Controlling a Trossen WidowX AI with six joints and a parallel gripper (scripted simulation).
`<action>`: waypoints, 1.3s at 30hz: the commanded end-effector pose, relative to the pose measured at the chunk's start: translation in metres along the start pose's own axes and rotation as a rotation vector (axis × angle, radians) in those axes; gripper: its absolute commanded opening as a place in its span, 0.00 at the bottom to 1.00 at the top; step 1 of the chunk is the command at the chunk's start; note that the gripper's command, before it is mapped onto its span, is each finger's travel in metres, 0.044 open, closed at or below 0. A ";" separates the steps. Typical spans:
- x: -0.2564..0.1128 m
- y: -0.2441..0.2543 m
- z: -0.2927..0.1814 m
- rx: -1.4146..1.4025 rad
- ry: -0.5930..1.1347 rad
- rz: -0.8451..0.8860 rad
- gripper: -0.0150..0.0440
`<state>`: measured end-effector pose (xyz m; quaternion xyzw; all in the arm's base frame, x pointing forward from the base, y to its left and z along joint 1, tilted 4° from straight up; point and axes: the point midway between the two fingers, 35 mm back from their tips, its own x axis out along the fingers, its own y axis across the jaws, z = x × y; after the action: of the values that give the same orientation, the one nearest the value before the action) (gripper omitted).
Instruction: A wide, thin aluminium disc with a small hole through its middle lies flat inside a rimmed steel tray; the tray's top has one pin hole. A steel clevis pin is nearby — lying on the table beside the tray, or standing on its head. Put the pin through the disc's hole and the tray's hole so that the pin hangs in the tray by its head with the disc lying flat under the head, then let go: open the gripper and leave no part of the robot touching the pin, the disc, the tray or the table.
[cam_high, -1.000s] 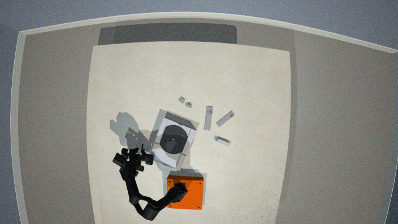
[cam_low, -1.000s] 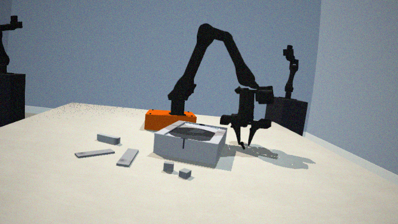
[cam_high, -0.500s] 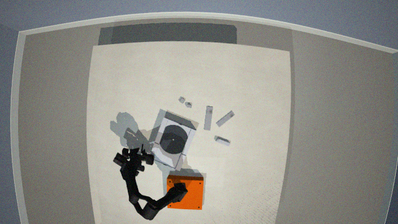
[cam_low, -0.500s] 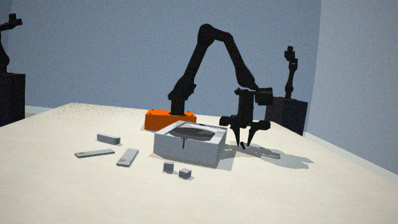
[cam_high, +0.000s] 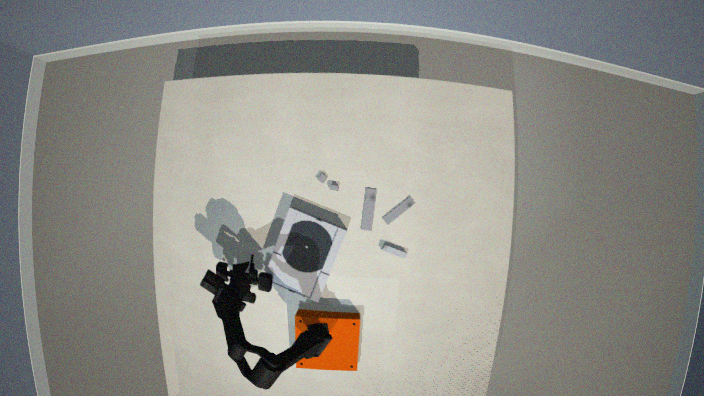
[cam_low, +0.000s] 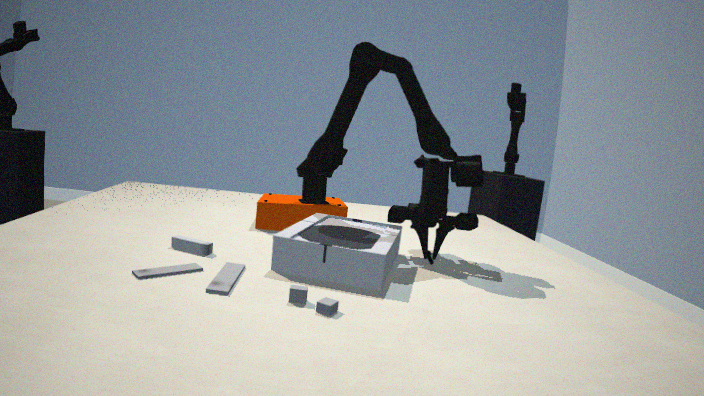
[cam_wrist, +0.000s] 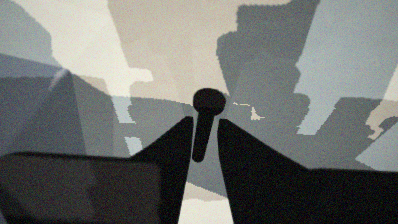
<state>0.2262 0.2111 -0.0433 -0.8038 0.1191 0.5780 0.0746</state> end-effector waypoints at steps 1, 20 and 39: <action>0.001 0.001 0.000 0.002 0.001 0.004 0.31; -0.021 0.000 -0.008 0.000 0.001 0.000 0.25; -0.063 -0.001 -0.025 0.000 0.001 0.000 0.25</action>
<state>0.2289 0.2109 0.0196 -0.8031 0.1220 0.5786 0.0733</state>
